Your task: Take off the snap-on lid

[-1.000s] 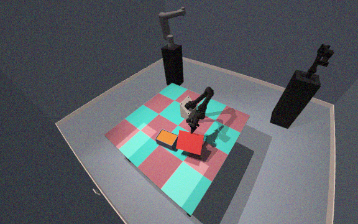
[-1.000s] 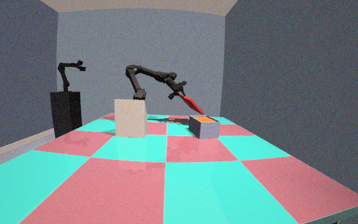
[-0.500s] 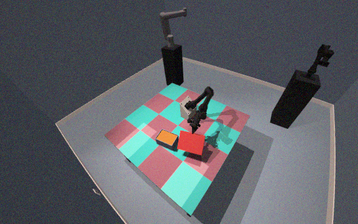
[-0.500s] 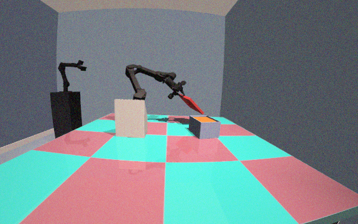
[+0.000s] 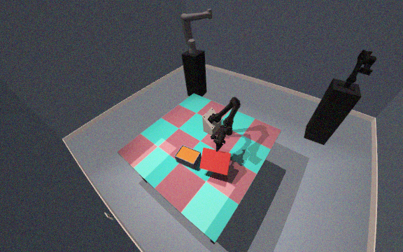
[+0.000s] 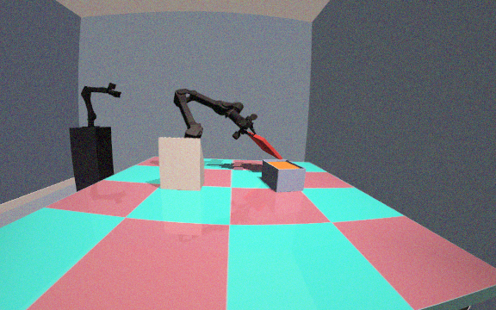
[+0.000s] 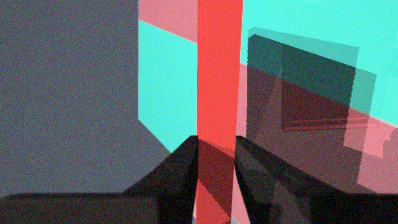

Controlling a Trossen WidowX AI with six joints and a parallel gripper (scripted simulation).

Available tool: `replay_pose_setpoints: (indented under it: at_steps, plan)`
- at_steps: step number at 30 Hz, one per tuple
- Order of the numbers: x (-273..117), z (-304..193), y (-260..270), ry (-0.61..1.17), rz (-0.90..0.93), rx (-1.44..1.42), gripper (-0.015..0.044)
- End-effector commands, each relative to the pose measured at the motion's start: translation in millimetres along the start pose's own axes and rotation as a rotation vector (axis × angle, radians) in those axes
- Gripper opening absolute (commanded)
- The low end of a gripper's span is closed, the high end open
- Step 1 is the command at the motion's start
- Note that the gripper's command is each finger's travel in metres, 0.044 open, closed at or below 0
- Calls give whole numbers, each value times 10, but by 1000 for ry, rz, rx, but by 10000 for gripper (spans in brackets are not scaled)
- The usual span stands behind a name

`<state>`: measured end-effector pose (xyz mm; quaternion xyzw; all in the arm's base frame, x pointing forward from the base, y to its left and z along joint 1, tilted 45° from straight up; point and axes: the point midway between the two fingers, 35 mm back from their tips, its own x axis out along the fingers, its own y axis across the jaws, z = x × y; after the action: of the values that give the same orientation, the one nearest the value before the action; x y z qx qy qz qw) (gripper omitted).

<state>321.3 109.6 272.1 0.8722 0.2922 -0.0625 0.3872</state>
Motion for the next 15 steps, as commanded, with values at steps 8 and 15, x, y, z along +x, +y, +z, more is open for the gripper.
replay_pose_setpoints:
  at_steps: [8,15]
  plan:
    - [61,15,-62,-6,9,6,0]
    - [96,15,-104,-5,9,6,0]
